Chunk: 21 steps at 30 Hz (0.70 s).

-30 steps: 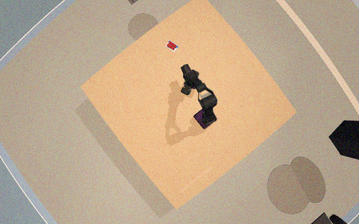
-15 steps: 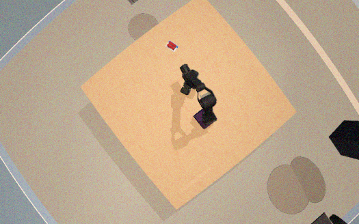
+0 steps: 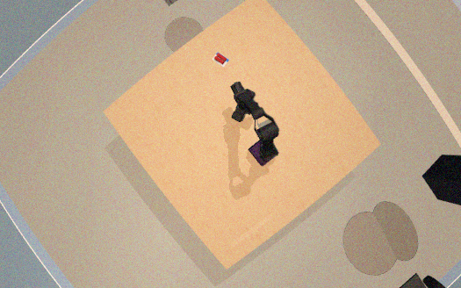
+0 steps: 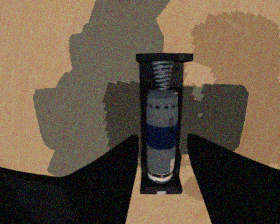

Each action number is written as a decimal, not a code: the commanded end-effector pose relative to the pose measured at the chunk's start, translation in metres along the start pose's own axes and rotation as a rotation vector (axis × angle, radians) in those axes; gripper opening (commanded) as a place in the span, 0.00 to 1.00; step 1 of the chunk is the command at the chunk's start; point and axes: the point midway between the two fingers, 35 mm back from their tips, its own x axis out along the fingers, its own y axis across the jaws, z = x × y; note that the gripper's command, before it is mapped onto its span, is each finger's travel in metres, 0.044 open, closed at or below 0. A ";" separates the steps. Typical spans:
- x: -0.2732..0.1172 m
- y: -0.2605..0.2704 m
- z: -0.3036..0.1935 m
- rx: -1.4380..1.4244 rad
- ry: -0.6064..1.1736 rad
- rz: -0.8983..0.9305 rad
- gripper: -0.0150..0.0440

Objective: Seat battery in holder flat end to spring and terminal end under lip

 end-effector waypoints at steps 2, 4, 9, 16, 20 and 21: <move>-0.003 0.000 0.000 0.000 0.001 0.001 0.58; -0.016 0.001 -0.001 0.000 0.001 0.001 0.67; -0.068 0.002 0.000 -0.001 0.001 0.002 0.89; -0.075 0.003 -0.001 -0.001 0.001 0.002 1.00; -0.075 0.003 -0.001 -0.001 0.001 0.002 1.00; -0.075 0.003 -0.001 -0.001 0.001 0.002 1.00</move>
